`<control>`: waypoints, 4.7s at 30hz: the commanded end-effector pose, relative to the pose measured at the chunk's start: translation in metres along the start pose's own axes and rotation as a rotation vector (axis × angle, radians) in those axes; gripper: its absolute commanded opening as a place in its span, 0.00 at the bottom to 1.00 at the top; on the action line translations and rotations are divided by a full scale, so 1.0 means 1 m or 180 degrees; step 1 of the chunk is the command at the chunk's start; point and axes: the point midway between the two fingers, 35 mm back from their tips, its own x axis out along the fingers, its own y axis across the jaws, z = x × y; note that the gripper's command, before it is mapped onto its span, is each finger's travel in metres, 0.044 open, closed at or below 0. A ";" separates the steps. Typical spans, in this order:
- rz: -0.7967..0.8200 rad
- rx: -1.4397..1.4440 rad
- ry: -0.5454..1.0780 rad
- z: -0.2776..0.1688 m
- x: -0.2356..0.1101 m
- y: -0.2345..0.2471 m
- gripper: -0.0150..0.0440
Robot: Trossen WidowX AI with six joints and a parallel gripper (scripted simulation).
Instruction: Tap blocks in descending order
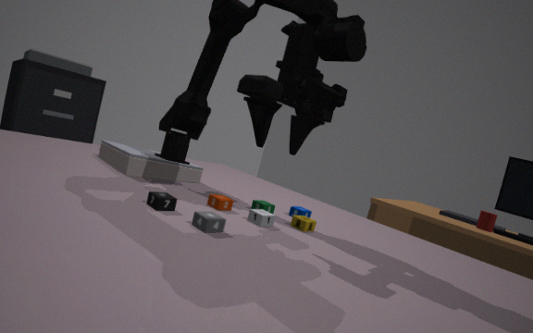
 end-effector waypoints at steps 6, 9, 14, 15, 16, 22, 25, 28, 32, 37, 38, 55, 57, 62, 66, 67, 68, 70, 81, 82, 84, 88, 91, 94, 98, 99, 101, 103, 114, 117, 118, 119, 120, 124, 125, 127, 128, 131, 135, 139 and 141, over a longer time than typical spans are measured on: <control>0.0018 0.0018 0.0022 -0.030 -0.001 0.037 0.93; 0.0027 0.0018 0.0029 -0.060 0.000 0.065 0.93; 0.0027 0.0018 0.0030 -0.063 0.000 0.067 0.93; 0.0027 0.0018 0.0030 -0.063 0.000 0.067 0.93; 0.0027 0.0018 0.0030 -0.063 0.000 0.067 0.93; 0.0027 0.0018 0.0030 -0.063 0.000 0.067 0.93; 0.0027 0.0018 0.0030 -0.063 0.000 0.067 0.93; 0.0027 0.0018 0.0030 -0.063 0.000 0.067 0.93; 0.0027 0.0018 0.0030 -0.063 0.000 0.067 0.93; 0.0036 0.0017 0.0028 -0.040 -0.001 0.114 0.93; 0.0041 0.0017 0.0025 -0.035 -0.001 0.129 0.93; 0.0049 0.0018 0.0022 -0.029 -0.001 0.151 0.93; 0.0049 0.0018 0.0022 -0.029 -0.001 0.151 0.93; 0.0049 0.0018 0.0022 -0.029 -0.001 0.151 0.93; 0.0044 0.0018 0.0018 -0.012 -0.001 0.135 0.93; 0.0041 0.0018 0.0015 0.000 -0.001 0.123 0.93; 0.0037 0.0017 0.0013 0.011 -0.001 0.110 0.93; 0.0033 0.0017 0.0010 0.024 0.000 0.092 0.93; 0.0033 0.0017 0.0009 0.025 0.000 0.090 0.93; 0.0033 0.0017 0.0009 0.025 0.000 0.090 0.93; 0.0033 0.0017 0.0009 0.025 0.000 0.090 0.93; 0.0033 0.0017 0.0009 0.025 0.000 0.090 0.93; 0.0033 0.0017 0.0009 0.025 0.000 0.090 0.93; 0.0017 0.0017 0.0004 0.027 -0.001 0.078 0.93; -0.0053 0.0016 -0.0003 0.031 -0.002 0.009 0.93; -0.0058 0.0016 0.0000 0.030 -0.002 -0.008 0.93; -0.0049 0.0016 0.0007 0.028 -0.001 -0.040 0.93; -0.0038 0.0017 0.0012 0.023 -0.001 -0.072 0.93; -0.0020 0.0018 0.0014 0.010 0.000 -0.117 0.93; -0.0020 0.0018 0.0014 0.010 0.000 -0.117 0.93; -0.0020 0.0018 0.0014 0.010 0.000 -0.117 0.93; -0.0020 0.0018 0.0014 0.010 0.000 -0.117 0.93; -0.0020 0.0018 0.0014 0.010 0.000 -0.117 0.93; -0.0020 0.0018 0.0014 0.010 0.000 -0.117 0.93; -0.0020 0.0018 0.0014 0.010 0.000 -0.117 0.93; -0.0020 0.0018 0.0014 0.010 0.000 -0.117 0.93; -0.0020 0.0018 0.0014 0.010 0.000 -0.117 0.93; -0.0019 0.0018 0.0013 0.014 0.000 -0.106 0.93; -0.0007 0.0018 0.0006 0.030 0.000 -0.041 0.93; 0.0011 0.0017 0.0004 0.034 0.000 0.025 0.93; 0.0021 0.0017 0.0006 0.031 0.000 0.058 0.93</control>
